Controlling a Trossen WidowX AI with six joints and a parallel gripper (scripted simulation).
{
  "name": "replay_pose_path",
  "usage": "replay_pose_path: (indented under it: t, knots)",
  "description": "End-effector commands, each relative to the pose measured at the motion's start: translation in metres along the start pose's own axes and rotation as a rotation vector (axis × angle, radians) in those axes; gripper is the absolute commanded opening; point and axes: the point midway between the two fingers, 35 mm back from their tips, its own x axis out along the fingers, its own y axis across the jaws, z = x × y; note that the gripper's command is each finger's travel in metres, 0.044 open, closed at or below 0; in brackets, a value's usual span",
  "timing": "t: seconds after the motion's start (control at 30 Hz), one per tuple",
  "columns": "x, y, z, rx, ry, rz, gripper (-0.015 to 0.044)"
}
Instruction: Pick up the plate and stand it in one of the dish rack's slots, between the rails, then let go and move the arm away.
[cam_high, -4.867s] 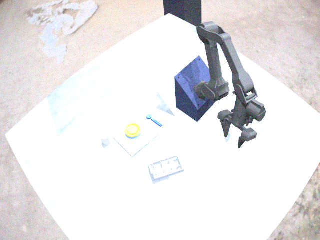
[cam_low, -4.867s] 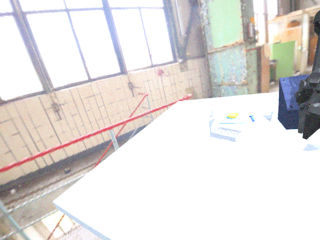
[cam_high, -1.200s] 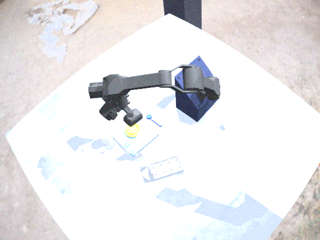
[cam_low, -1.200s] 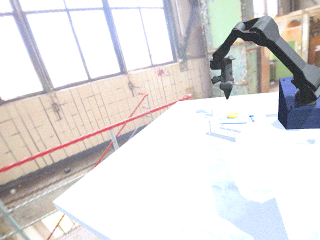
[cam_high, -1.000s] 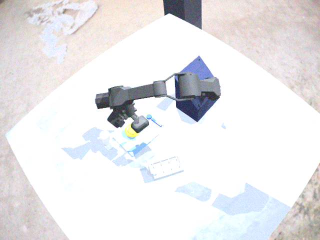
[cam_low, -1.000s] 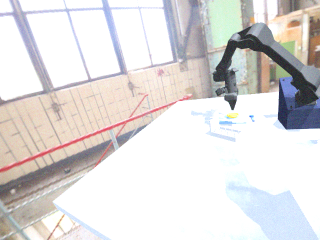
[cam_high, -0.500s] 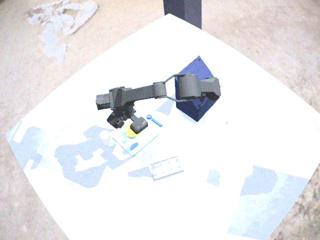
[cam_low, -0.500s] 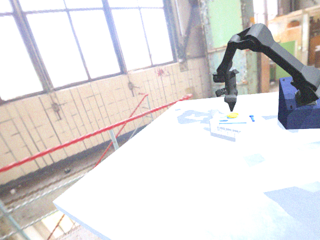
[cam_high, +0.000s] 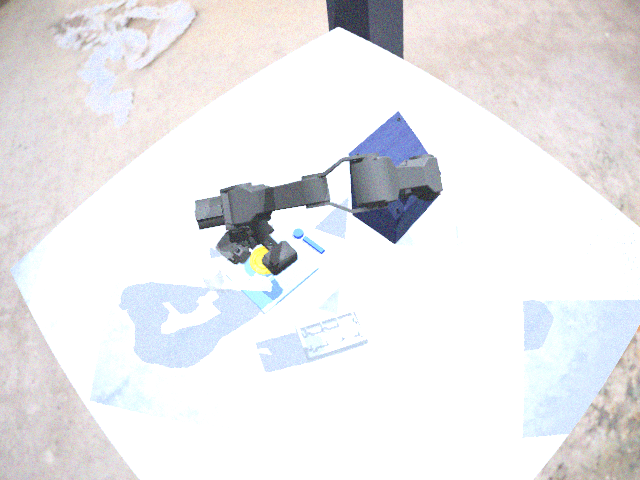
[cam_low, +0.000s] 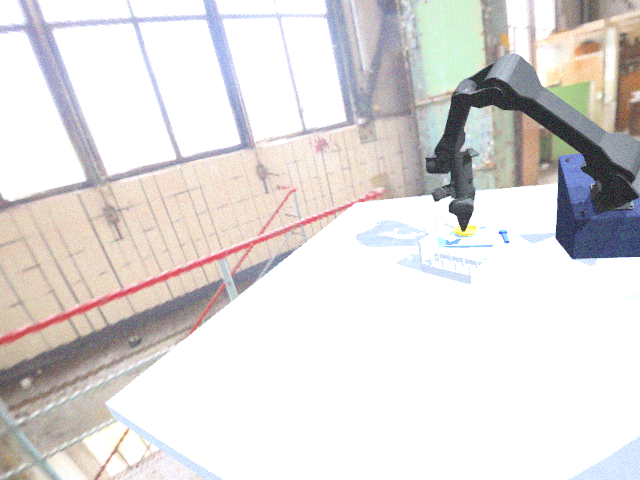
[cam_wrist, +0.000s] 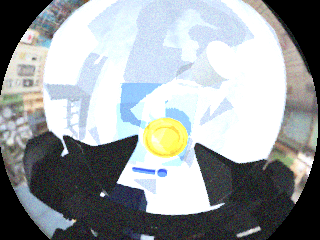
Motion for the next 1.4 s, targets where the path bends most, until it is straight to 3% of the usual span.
replay_pose_path:
  t: [0.0,0.57,0.9,1.3,1.37]
  knots:
    - [0.009,0.001,-0.002,0.006,0.005,0.006,0.0400]
    - [0.021,0.003,-0.003,0.005,0.006,0.008,0.0379]
    - [0.021,0.003,-0.003,0.005,0.006,0.008,0.0313]
    - [-0.039,-0.004,0.009,0.007,0.003,-0.003,0.0000]
    - [-0.050,-0.005,0.010,0.006,0.001,-0.005,0.0000]
